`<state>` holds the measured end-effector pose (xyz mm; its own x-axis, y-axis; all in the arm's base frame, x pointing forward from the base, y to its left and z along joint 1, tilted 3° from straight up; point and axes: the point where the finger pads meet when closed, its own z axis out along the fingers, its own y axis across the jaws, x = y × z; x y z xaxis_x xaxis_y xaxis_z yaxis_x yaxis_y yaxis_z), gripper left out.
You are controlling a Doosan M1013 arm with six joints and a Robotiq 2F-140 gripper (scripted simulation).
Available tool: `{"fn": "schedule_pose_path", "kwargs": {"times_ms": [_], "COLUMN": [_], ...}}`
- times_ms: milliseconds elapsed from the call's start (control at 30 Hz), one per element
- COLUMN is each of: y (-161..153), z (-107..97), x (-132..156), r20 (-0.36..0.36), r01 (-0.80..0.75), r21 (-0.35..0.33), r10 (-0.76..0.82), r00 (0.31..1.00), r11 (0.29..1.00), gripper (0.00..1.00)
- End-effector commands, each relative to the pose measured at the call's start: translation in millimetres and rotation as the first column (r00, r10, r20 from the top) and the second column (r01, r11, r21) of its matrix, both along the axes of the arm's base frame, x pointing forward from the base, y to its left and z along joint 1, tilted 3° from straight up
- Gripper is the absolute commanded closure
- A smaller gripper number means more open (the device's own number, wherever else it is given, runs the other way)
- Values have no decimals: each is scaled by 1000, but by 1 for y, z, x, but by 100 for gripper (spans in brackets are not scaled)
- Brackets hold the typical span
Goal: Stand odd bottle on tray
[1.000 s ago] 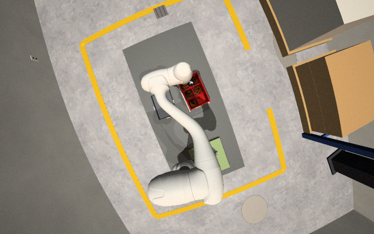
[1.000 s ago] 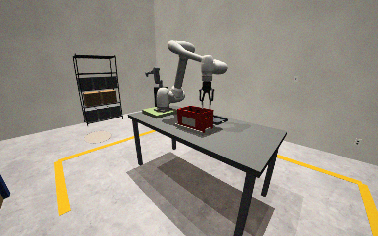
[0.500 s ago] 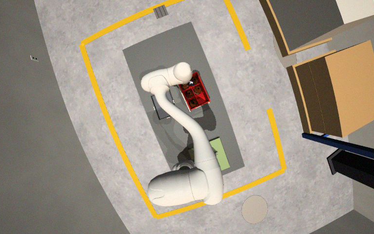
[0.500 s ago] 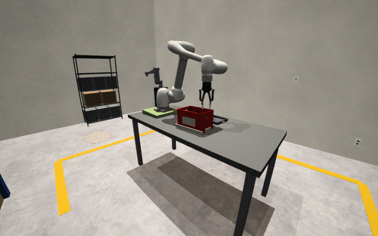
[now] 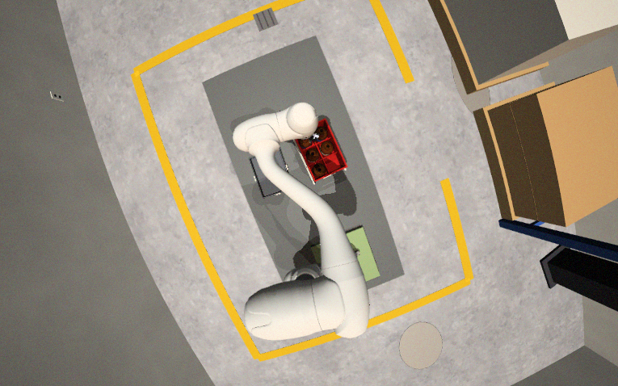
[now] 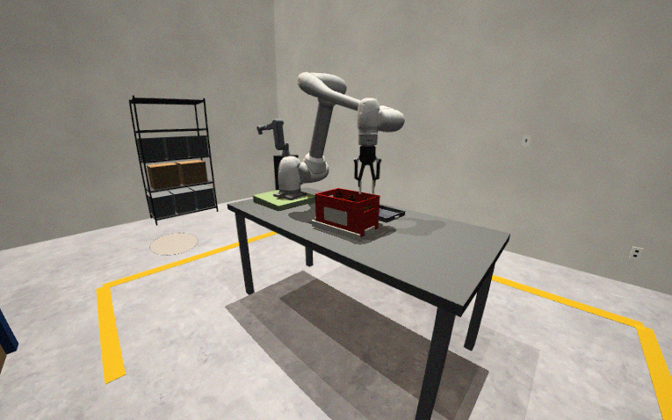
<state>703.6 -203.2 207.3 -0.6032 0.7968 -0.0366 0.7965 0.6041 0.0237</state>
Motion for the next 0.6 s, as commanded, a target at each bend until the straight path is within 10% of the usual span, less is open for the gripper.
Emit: {"fn": "schedule_pose_path", "kwargs": {"times_ms": [0,567], "y": [0,0], "z": [-2,-4], "x": [3,3], "r20": [2,2], "r01": [1,1], "r21": [-2,-2], "r10": [-1,-1], "r00": [1000,1000], "r11": [1000,1000], "gripper": [62,62]}}
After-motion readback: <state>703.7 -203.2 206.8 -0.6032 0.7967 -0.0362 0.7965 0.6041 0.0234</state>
